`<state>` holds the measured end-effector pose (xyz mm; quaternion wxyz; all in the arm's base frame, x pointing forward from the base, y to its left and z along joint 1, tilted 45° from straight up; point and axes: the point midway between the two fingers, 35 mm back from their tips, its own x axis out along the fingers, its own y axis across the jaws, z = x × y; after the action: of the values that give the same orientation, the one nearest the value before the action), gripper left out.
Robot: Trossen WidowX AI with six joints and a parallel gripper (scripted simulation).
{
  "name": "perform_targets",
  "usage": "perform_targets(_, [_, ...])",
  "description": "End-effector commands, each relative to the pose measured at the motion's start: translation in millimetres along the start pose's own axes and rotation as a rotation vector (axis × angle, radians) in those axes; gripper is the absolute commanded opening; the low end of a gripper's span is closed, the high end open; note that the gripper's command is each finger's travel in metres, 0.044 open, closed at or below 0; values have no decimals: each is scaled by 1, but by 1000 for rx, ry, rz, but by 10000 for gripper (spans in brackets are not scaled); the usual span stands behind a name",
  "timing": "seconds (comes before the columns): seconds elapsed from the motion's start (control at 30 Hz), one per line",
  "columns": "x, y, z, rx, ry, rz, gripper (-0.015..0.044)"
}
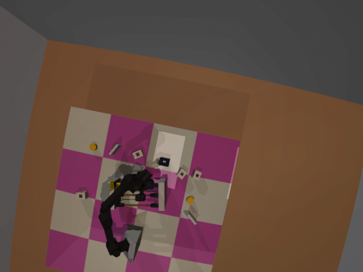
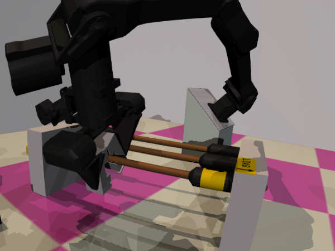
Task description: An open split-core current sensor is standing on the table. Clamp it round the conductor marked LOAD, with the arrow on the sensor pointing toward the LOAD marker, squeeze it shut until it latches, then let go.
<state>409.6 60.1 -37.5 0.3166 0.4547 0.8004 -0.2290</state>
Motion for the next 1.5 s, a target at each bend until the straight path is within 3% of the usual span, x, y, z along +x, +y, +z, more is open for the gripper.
perform_targets(0.0, [-1,-8,2,22,-2,-28,440])
perform_targets(1.07, [-1,-8,2,22,-2,-28,440])
perform_targets(1.47, [0,0,0,0,0,0,358])
